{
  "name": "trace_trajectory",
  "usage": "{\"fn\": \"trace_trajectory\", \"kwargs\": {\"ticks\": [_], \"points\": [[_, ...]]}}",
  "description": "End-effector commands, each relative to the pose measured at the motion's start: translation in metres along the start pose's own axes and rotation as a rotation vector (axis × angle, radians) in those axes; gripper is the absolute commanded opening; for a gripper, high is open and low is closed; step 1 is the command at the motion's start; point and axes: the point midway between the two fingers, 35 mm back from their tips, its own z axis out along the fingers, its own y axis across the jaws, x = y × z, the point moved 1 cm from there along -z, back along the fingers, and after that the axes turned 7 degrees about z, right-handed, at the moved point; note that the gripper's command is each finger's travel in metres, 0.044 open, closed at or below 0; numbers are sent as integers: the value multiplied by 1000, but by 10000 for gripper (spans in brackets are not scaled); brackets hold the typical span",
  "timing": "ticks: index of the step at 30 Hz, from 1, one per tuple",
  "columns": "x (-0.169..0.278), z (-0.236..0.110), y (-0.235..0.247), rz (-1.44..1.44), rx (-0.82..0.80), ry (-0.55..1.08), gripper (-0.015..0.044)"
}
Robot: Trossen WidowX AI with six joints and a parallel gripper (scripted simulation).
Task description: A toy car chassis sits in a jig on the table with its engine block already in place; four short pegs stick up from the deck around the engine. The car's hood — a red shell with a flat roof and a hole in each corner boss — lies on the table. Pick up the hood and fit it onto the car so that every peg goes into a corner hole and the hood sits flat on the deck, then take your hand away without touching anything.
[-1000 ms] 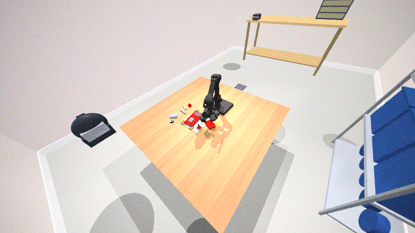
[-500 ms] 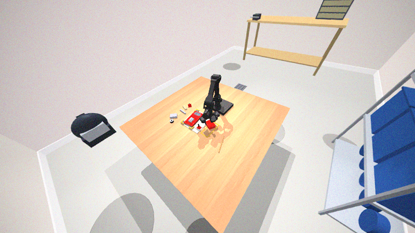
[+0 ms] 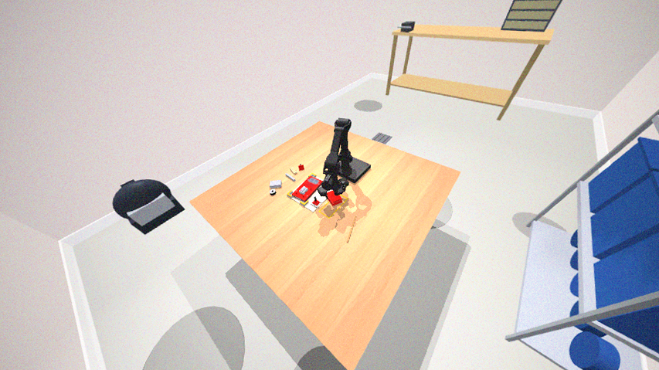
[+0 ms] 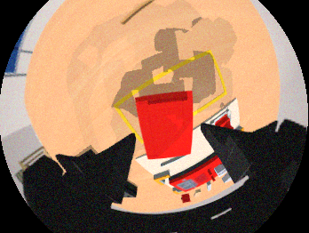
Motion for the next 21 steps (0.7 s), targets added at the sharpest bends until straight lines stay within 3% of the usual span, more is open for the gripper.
{"fn": "trace_trajectory", "kwargs": {"ticks": [1,21], "points": [[1,3,1,0,0,5,440],[1,13,0,0,0,5,440]]}}
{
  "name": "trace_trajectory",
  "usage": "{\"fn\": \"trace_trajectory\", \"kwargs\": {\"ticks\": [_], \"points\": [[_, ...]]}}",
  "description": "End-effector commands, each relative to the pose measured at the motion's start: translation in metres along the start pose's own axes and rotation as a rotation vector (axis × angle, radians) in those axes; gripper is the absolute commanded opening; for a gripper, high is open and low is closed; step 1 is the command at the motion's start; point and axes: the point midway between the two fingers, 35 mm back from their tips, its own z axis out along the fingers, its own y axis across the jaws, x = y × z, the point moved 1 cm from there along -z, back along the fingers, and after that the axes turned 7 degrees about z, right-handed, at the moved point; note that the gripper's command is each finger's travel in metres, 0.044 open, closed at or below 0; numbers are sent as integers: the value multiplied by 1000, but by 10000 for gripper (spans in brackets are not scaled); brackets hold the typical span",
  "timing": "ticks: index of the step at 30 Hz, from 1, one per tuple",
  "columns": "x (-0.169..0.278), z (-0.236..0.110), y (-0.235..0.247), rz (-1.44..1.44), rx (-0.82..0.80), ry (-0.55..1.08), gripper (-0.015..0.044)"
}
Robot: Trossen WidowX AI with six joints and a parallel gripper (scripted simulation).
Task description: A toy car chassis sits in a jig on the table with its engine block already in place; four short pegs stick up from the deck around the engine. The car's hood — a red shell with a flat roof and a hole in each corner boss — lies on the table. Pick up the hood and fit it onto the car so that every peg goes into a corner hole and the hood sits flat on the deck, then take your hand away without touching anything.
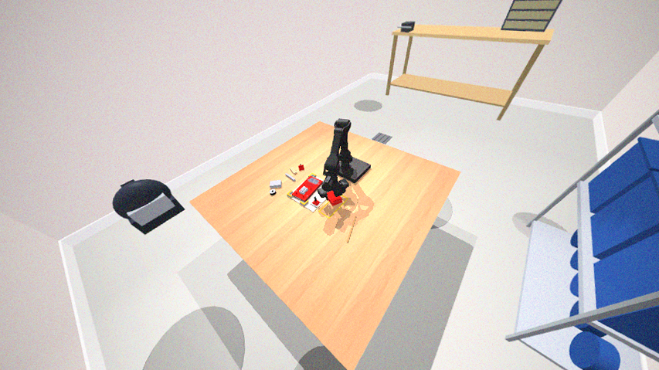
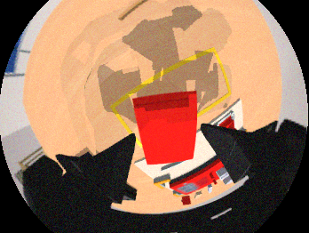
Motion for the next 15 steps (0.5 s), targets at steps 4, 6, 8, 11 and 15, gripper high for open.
{"fn": "trace_trajectory", "kwargs": {"ticks": [4,6,8,11,15], "points": [[2,4,1,1,0,5,440],[2,5,1,1,0,5,440],[2,6,1,1,0,5,440],[2,8,1,1,0,5,440],[0,6,0,0,0,0,387]]}}
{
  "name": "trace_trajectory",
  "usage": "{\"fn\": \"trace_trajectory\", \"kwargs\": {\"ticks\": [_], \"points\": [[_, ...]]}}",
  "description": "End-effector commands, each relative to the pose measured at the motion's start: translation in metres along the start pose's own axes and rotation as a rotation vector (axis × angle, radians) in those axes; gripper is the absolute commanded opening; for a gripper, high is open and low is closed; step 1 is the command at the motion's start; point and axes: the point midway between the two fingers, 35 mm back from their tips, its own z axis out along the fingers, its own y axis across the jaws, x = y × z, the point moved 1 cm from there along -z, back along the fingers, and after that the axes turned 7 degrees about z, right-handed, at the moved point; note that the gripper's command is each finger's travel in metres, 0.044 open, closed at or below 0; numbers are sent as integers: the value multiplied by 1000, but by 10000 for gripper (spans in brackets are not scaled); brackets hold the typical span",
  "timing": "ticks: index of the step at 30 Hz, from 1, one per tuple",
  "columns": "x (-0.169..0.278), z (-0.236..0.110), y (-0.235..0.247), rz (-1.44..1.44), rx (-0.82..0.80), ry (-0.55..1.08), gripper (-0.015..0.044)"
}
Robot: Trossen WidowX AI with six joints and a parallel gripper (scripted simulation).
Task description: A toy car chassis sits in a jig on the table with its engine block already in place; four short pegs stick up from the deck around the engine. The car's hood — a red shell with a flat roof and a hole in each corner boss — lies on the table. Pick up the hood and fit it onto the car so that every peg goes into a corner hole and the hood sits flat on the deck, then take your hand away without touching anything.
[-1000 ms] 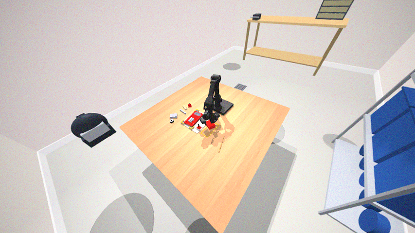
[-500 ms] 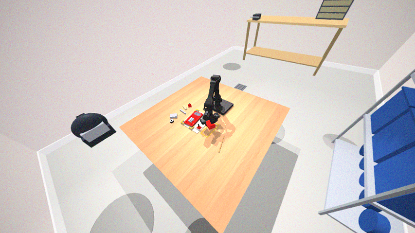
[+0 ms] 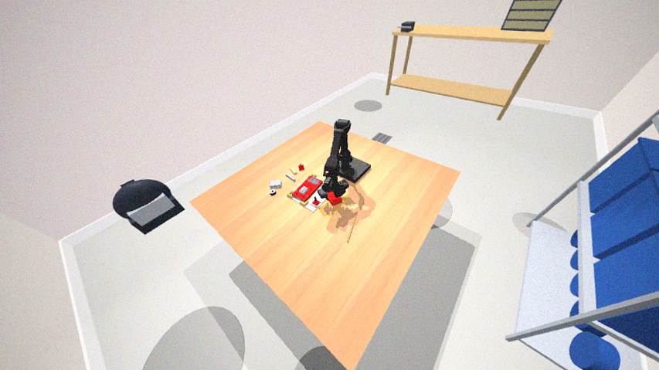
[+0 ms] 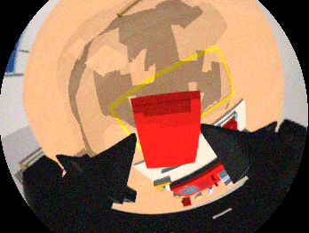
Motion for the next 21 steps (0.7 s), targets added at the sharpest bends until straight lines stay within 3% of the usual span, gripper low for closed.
{"fn": "trace_trajectory", "kwargs": {"ticks": [1,11,21], "points": [[0,0,0,0,0,-1,361],[0,0,0,0,0,-1,295],[0,-17,0,0,-1,0,32]]}}
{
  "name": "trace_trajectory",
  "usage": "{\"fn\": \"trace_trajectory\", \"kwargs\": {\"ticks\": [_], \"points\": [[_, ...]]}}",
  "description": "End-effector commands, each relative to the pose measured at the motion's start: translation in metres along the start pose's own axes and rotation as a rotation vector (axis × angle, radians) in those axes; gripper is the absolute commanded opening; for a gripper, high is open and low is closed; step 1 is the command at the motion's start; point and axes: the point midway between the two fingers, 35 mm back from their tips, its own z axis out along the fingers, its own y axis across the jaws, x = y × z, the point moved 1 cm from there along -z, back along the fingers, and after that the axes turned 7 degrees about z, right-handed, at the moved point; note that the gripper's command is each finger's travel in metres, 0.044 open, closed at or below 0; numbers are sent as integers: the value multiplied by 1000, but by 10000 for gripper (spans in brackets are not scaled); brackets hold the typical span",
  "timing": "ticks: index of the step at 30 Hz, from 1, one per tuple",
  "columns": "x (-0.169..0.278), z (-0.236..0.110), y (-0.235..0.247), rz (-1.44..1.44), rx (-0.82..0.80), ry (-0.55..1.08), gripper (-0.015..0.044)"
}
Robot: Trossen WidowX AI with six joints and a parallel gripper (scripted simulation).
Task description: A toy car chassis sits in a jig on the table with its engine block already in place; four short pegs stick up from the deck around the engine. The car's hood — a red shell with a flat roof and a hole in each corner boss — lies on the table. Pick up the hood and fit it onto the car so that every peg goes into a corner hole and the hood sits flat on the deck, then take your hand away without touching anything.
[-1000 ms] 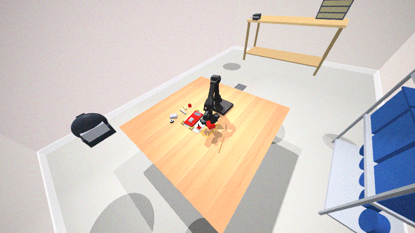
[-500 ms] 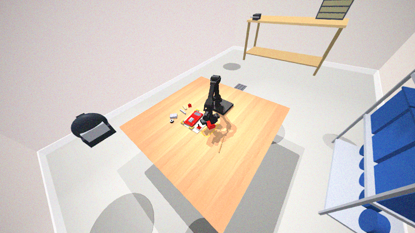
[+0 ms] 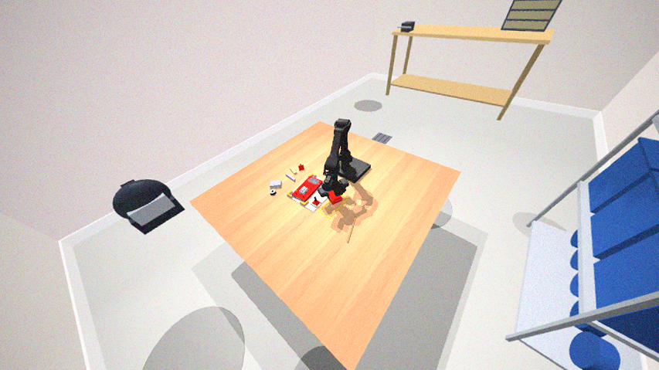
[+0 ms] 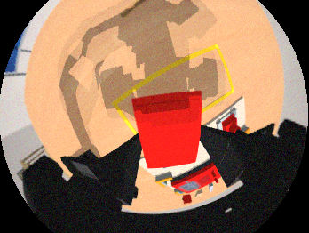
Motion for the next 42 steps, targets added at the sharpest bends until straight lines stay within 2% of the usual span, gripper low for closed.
{"fn": "trace_trajectory", "kwargs": {"ticks": [1,21,27,42], "points": [[-4,-14,-3,-1,12,-15,6],[-3,-86,-2,-1,12,-15,0],[-1,-84,-4,19,6,-10,0],[31,-88,-70,406,6,-33,0]]}}
